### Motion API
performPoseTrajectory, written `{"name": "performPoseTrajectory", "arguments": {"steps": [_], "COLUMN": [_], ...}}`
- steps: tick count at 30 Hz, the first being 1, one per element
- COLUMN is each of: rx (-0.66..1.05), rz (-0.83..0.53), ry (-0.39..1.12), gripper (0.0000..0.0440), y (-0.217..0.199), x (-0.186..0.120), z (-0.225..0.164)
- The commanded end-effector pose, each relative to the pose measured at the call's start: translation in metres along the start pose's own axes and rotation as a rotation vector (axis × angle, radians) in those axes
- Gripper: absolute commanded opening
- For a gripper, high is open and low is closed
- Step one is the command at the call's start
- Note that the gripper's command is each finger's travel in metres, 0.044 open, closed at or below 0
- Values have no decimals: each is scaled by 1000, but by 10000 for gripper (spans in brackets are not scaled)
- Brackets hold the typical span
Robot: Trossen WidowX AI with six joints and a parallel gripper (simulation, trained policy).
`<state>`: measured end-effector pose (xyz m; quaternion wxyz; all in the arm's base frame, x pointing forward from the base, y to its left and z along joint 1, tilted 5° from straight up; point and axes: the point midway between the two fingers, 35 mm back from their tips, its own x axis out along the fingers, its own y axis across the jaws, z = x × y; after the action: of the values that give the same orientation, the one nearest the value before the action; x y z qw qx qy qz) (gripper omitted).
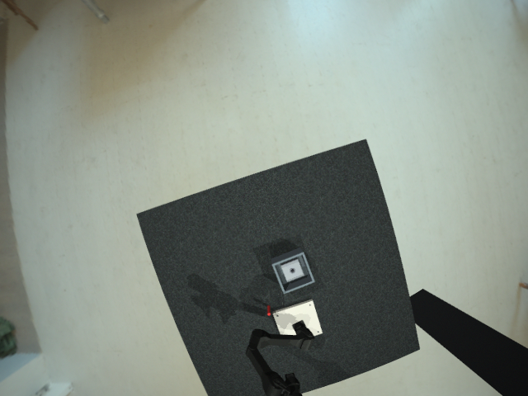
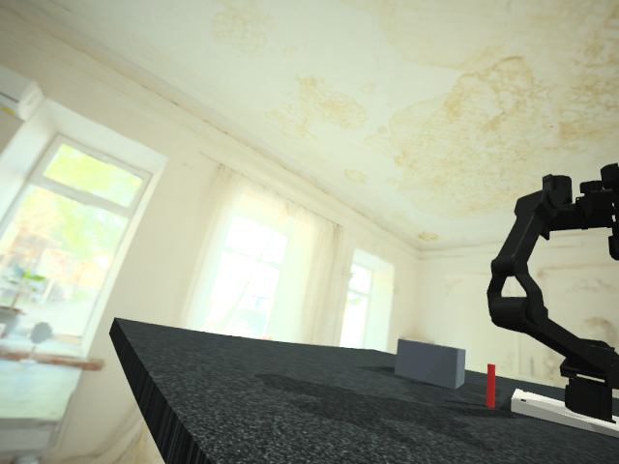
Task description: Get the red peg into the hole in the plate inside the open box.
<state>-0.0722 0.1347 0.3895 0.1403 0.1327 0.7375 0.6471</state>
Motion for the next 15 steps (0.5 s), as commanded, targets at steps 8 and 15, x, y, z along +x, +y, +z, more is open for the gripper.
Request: {"name": "performPoseTrajectory", "arguments": {"steps": [8, 15], "rx": [-146, -305], "rz": [-65, -111], "ry": [210, 389], "gripper": [440, 440], "y": [-16, -34], "x": [14, 19], "z": [-38, -75]}}
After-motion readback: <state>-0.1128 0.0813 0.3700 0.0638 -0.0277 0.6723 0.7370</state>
